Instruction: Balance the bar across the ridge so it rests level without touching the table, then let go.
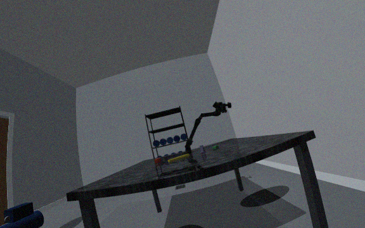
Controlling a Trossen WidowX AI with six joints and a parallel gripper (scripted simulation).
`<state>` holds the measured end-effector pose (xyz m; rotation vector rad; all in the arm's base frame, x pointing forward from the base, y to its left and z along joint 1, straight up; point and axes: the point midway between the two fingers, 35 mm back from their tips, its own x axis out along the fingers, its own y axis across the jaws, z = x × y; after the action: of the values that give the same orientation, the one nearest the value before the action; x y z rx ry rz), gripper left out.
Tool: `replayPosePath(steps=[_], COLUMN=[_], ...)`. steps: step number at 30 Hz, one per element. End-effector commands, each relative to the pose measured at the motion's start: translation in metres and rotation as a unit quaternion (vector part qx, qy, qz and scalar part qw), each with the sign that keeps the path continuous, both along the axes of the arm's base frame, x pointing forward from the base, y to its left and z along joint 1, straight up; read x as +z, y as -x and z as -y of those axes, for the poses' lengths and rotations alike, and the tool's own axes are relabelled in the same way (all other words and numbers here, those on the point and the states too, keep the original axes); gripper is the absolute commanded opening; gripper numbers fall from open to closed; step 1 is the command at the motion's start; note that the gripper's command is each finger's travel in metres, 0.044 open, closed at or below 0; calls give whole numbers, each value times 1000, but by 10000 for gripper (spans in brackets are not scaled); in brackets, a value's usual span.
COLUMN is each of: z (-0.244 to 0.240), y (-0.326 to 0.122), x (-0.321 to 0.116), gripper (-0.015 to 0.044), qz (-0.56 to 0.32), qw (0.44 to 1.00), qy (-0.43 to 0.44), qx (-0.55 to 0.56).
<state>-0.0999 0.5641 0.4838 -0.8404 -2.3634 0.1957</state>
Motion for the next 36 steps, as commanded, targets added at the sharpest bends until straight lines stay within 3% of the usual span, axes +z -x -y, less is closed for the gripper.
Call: replayPosePath(steps=[1, 4, 21, 36], z=[0, -7, -21, 8], y=[-1, -22, -163, -302], x=[0, -5, -47, -96], gripper=[374, 315, 315, 315], qz=[-1, -21, -196, -382], qw=[1000, 999, 945, 833], qy=[2, 36, 252, 367], qx=[-1, -9, -70, -159])
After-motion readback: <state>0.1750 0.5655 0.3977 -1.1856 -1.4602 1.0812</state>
